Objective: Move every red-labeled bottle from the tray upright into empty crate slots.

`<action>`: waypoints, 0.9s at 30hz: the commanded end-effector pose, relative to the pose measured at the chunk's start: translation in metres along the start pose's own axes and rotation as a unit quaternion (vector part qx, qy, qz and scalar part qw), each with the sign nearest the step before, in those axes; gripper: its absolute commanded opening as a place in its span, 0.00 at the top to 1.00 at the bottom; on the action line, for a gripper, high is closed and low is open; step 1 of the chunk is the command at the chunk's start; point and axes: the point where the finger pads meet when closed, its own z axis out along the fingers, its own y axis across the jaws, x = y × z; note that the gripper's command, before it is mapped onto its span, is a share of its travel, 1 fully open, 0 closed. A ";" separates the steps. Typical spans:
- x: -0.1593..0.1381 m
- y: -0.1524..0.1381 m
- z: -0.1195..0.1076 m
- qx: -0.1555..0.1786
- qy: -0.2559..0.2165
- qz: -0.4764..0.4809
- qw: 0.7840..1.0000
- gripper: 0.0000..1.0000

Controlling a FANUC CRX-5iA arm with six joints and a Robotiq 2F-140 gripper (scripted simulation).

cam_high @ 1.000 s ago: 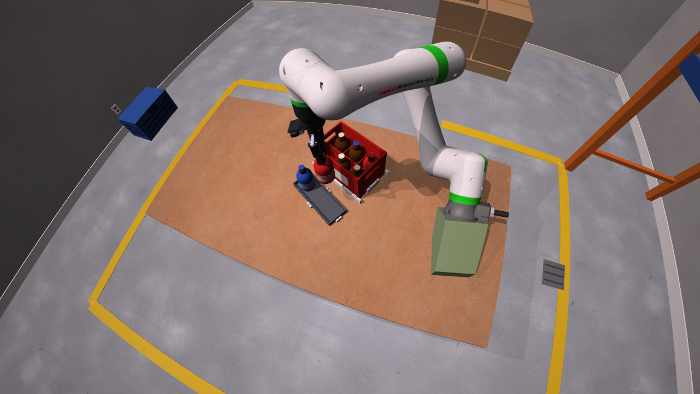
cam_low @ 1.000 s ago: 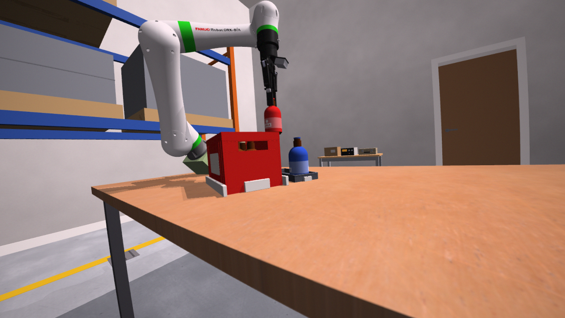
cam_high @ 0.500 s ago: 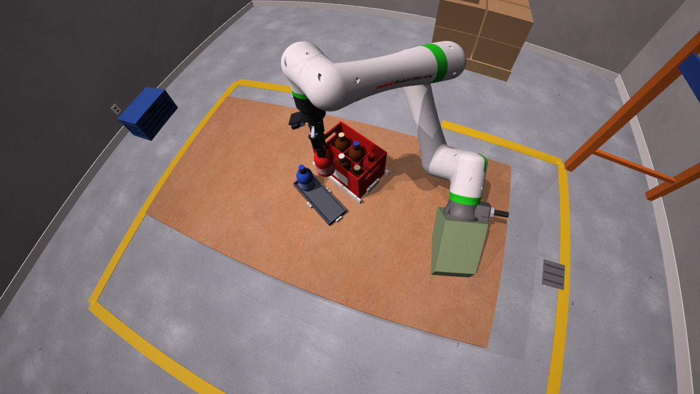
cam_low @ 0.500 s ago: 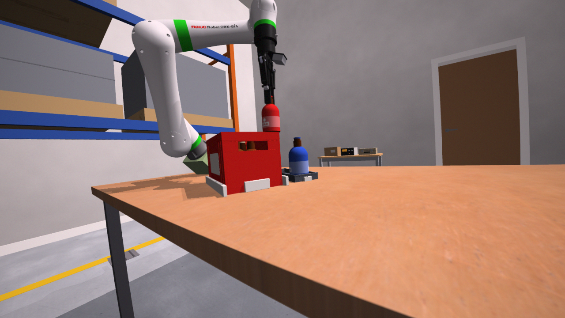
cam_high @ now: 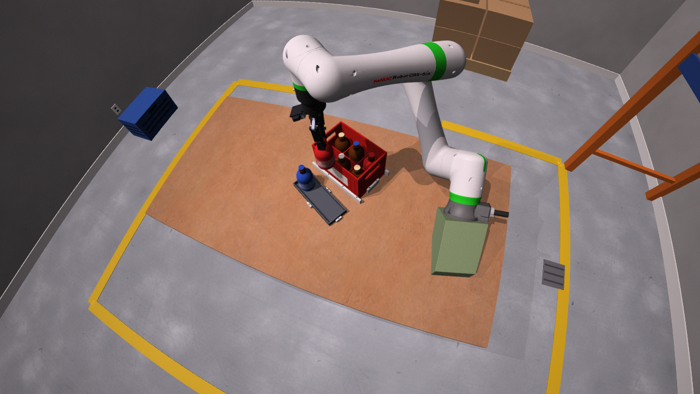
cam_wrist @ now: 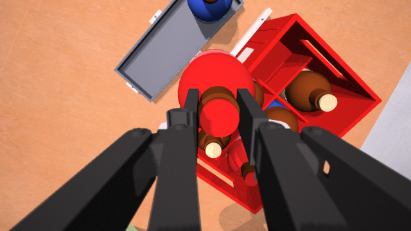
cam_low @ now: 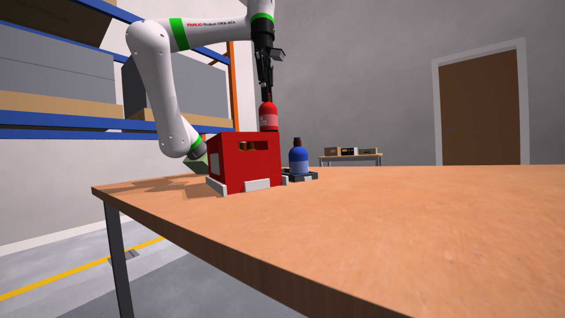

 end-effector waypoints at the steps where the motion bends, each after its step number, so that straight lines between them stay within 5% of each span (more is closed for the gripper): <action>1: 0.001 0.007 -0.001 0.000 0.001 0.000 1.000 0.90; 27: 0.006 0.058 -0.001 0.000 0.001 0.000 1.000 0.90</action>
